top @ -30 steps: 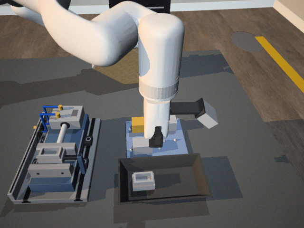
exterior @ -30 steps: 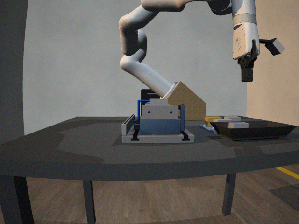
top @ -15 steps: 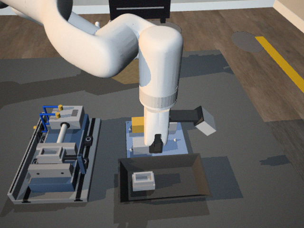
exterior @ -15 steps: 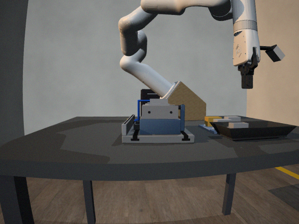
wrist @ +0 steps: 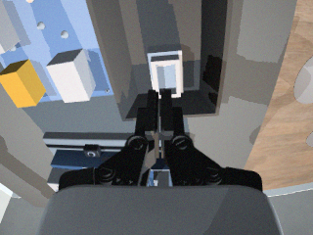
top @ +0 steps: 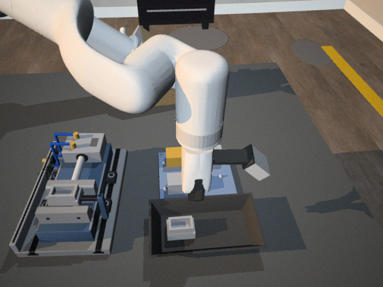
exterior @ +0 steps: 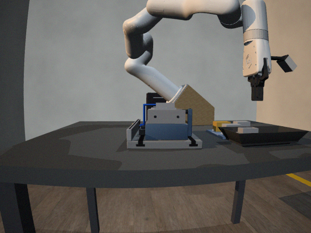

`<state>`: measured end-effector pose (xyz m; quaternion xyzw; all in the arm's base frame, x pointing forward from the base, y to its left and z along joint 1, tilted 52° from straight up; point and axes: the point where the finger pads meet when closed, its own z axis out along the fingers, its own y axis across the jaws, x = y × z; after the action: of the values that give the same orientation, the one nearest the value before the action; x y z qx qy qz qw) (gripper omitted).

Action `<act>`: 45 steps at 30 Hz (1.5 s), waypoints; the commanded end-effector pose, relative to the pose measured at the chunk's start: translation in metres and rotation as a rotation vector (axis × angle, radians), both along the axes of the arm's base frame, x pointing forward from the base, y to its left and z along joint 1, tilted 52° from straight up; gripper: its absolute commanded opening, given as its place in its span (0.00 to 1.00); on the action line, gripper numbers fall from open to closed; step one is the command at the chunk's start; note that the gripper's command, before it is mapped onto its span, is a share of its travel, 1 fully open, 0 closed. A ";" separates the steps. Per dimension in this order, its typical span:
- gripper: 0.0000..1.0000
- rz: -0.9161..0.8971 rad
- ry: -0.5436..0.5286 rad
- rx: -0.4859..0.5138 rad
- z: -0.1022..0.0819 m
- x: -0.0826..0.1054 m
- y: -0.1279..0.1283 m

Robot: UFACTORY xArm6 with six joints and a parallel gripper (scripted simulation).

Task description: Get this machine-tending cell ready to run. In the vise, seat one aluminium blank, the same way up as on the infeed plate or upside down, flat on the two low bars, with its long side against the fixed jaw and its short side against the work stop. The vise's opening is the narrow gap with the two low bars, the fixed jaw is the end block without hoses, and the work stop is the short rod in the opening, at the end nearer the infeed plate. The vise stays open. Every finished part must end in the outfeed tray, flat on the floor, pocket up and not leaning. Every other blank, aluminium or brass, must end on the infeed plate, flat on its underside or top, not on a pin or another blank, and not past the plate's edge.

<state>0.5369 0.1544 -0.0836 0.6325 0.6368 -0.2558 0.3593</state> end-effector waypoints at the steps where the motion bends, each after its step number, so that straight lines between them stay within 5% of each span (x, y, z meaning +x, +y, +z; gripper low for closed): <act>1: 0.00 0.003 -0.003 0.003 -0.002 0.002 -0.002; 45: 0.00 0.003 -0.003 0.003 -0.006 0.003 -0.007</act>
<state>0.5391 0.1454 -0.0910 0.6325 0.6368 -0.2554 0.3594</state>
